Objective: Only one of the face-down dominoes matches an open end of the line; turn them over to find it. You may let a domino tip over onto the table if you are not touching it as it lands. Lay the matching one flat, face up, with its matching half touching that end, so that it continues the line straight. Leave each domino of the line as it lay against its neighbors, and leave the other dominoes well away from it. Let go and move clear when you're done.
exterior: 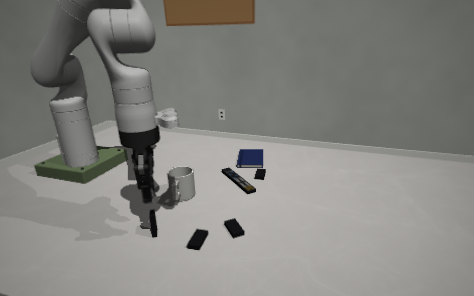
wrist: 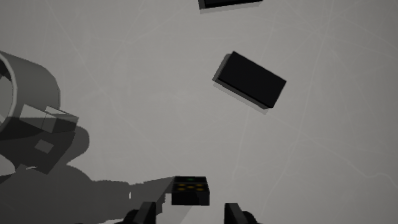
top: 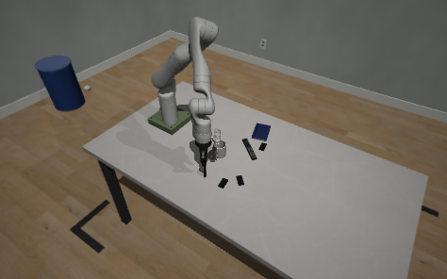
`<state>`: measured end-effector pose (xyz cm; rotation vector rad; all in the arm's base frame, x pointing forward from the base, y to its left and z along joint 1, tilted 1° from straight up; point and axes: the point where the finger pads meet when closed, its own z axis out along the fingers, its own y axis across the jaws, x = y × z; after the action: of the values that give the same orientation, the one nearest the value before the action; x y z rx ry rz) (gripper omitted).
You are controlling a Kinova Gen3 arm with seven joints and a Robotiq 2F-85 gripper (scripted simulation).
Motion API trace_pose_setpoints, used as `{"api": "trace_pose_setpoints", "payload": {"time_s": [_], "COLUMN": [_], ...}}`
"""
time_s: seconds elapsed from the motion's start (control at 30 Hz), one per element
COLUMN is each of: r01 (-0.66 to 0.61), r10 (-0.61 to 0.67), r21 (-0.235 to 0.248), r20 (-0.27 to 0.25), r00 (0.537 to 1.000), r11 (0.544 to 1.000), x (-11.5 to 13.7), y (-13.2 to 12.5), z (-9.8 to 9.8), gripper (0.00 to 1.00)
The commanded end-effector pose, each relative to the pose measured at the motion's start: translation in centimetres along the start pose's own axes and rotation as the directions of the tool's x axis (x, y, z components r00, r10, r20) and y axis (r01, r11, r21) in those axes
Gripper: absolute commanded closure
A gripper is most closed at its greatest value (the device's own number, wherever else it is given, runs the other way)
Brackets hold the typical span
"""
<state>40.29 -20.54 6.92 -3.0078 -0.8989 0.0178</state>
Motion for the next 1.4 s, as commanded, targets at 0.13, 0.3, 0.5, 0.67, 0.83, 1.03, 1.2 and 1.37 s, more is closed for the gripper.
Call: {"api": "trace_pose_setpoints", "payload": {"time_s": [0.13, 0.3, 0.5, 0.67, 0.83, 1.03, 1.2, 1.37], "r01": [0.000, 0.000, 0.000, 0.000, 0.000, 0.000, -0.001, -0.002], "r10": [0.000, 0.000, 0.000, 0.000, 0.000, 0.000, 0.001, 0.002], "r21": [-0.001, -0.001, -0.001, -0.001, -0.001, -0.001, 0.000, 0.000], "r20": [-0.001, -0.001, -0.001, -0.001, -0.001, -0.001, -0.001, -0.001], "r00": [1.000, 1.000, 1.000, 1.000, 1.000, 1.000, 1.000, 1.000], "r11": [1.000, 1.000, 1.000, 1.000, 1.000, 1.000, 1.000, 1.000], "x": [0.03, 0.03, 0.03, 0.03, 0.03, 0.03, 0.03, 0.04], "y": [0.04, 0.04, 0.04, 0.04, 0.04, 0.04, 0.04, 0.04], "z": [-0.07, -0.07, -0.07, -0.07, -0.06, 0.00, 0.20, 0.52], "gripper": [0.51, 0.51, 0.51, 0.51, 0.51, 0.51, 0.51, 0.51]}}
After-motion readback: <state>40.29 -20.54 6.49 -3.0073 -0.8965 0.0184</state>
